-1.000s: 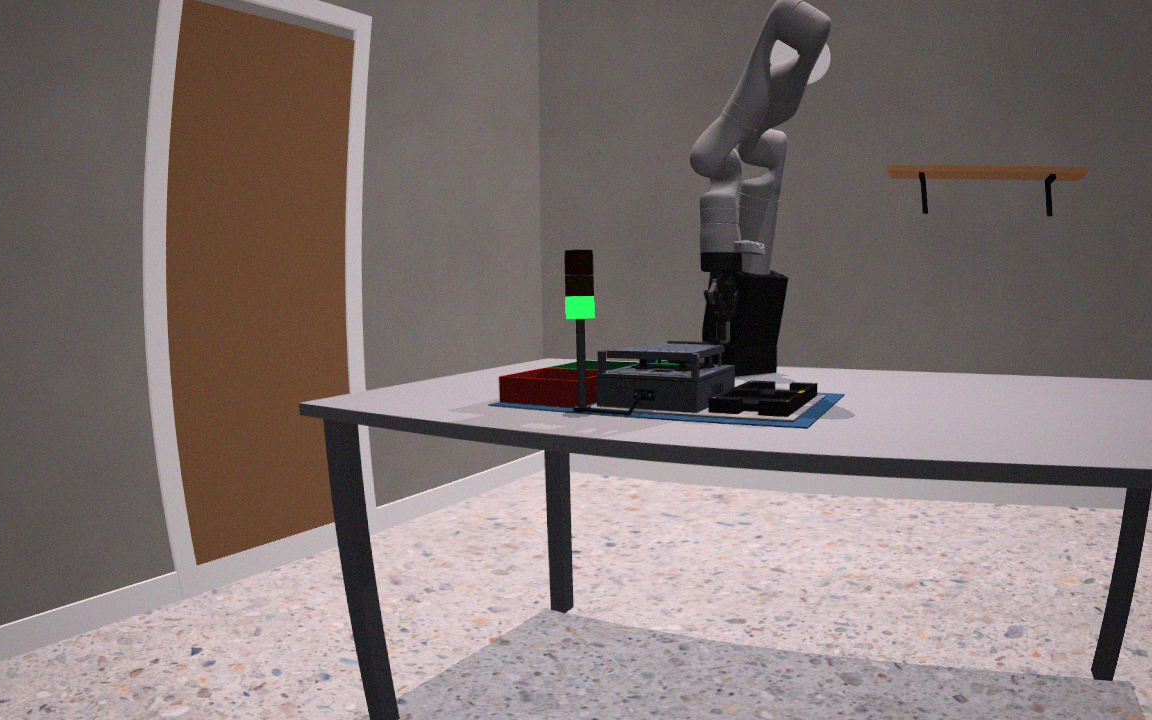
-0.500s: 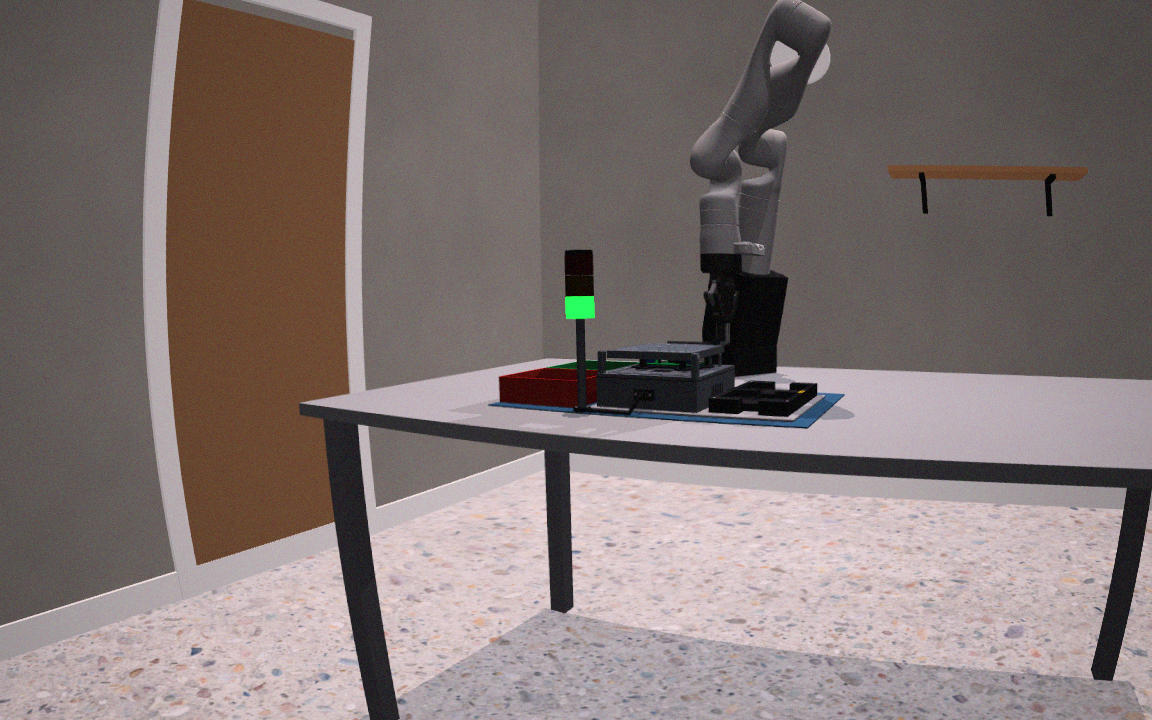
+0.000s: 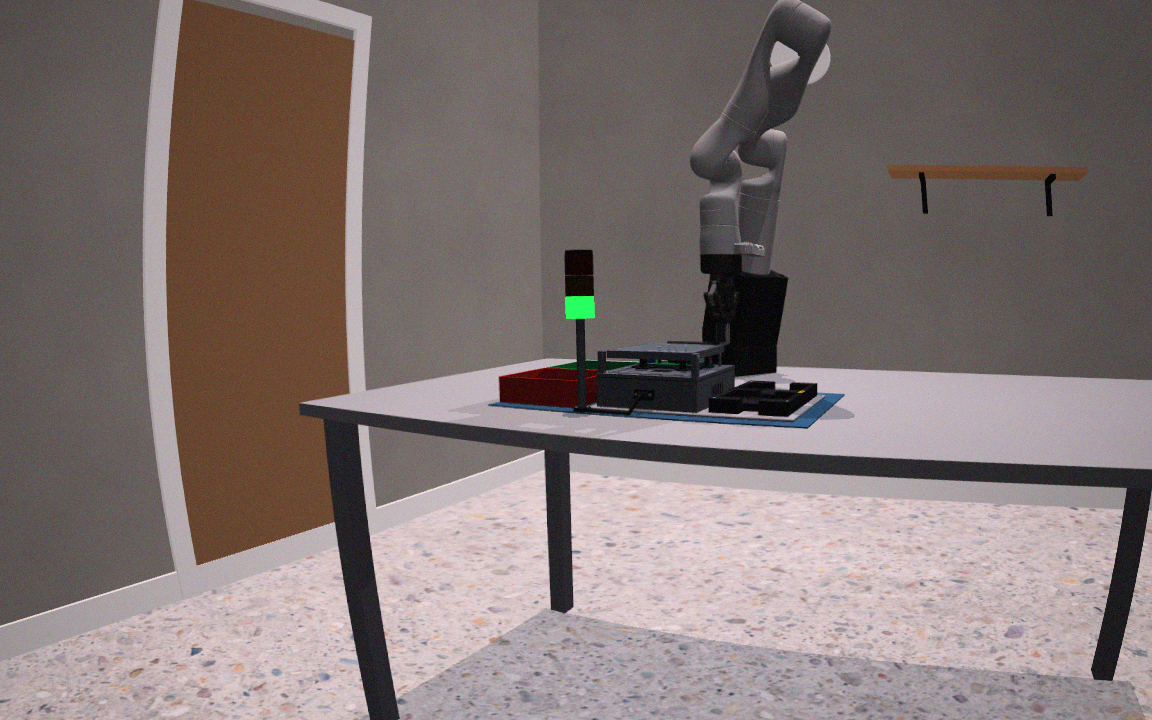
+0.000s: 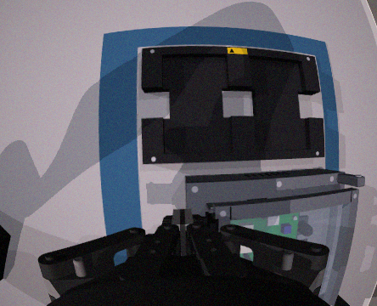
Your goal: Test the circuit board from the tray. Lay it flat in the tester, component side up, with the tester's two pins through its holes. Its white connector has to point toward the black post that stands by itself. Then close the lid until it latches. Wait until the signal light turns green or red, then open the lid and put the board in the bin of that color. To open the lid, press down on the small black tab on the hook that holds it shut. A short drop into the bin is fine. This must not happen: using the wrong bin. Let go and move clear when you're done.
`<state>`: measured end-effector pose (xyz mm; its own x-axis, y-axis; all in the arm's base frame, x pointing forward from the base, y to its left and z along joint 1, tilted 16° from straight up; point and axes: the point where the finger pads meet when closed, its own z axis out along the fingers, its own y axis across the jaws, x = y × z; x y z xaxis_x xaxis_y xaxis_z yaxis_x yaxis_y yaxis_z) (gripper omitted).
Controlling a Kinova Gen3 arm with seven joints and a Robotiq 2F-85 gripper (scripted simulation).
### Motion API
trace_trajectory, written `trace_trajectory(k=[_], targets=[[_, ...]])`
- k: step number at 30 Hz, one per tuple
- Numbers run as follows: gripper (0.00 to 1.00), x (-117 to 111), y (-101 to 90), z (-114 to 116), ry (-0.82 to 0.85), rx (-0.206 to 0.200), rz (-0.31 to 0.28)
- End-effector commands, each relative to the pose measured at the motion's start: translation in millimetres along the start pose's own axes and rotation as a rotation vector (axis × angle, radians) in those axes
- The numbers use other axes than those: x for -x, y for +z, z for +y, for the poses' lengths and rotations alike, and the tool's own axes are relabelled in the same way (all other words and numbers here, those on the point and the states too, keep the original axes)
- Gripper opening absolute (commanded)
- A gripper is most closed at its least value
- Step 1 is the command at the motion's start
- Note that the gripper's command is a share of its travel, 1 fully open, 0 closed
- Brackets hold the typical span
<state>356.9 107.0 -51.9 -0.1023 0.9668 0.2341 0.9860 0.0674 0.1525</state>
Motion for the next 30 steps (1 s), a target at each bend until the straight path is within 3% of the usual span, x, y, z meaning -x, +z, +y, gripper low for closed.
trace_trajectory(k=[1, 30], targets=[[0.00, 0.1, -0.3, 0.3, 0.000, 0.001, 0.000], [0.00, 0.1, 3.0, 0.3, 0.000, 0.001, 0.000]])
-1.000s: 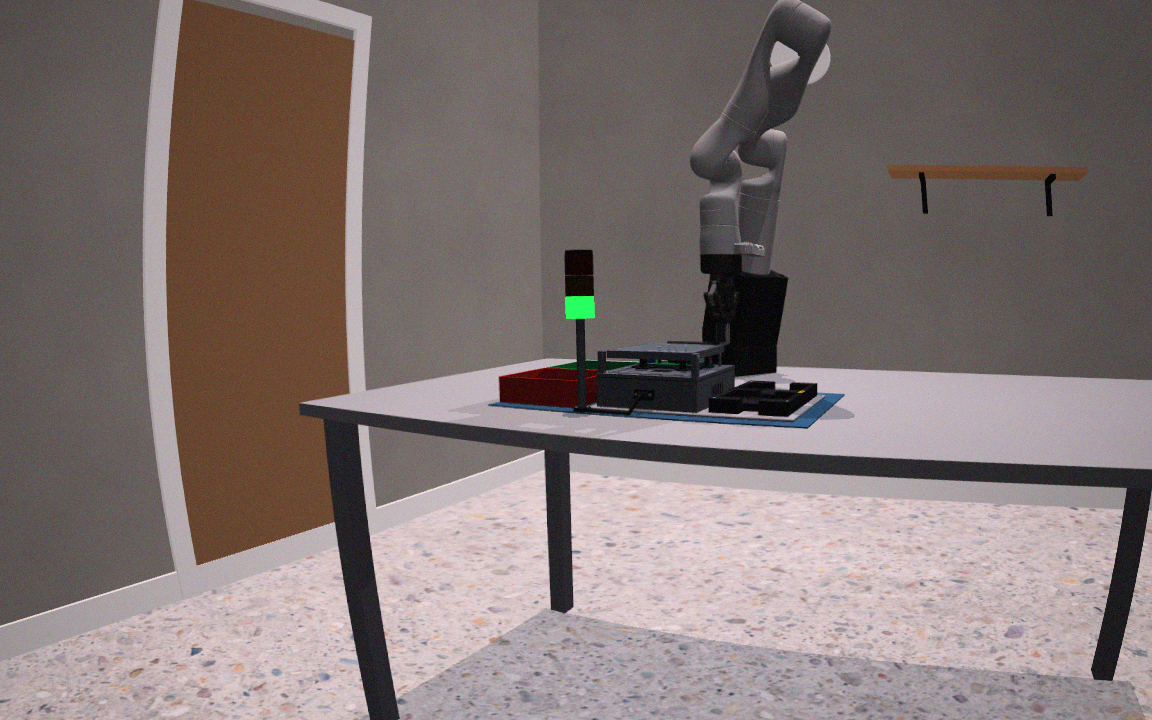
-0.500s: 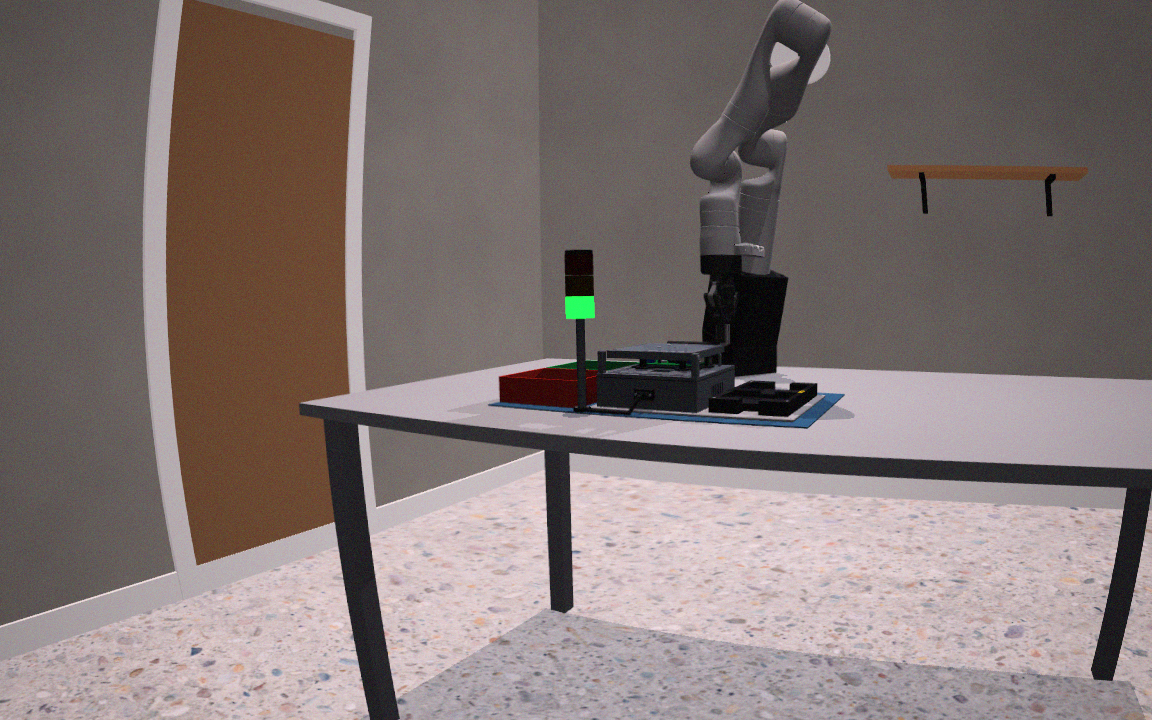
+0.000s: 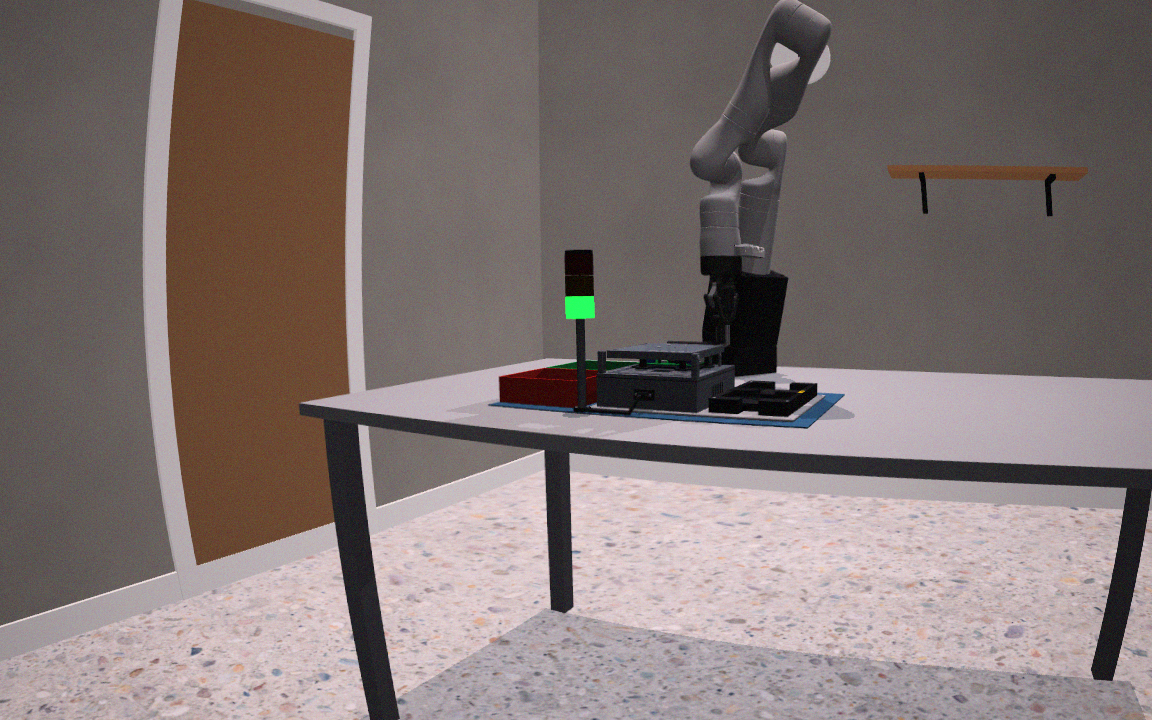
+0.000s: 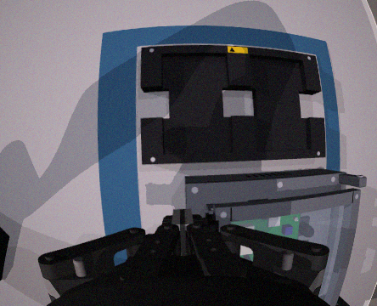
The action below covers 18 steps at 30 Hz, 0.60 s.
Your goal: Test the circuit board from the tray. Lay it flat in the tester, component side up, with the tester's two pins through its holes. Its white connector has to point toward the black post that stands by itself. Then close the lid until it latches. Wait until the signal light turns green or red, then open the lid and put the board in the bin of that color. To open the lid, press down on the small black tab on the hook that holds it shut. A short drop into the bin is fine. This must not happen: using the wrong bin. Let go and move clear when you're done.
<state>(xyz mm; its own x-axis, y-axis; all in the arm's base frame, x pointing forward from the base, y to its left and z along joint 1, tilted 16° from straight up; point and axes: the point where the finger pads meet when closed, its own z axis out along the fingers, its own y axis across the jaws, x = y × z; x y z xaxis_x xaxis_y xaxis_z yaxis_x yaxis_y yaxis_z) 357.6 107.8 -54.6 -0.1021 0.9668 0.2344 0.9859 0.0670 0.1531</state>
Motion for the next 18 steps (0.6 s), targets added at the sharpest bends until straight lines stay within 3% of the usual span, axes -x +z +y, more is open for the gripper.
trace_trajectory(k=[1, 18], targets=[[0.00, 0.1, 0.1, 0.1, 0.000, 0.000, 0.000], [0.00, 0.1, 1.6, 0.1, 0.000, 0.000, 0.000]])
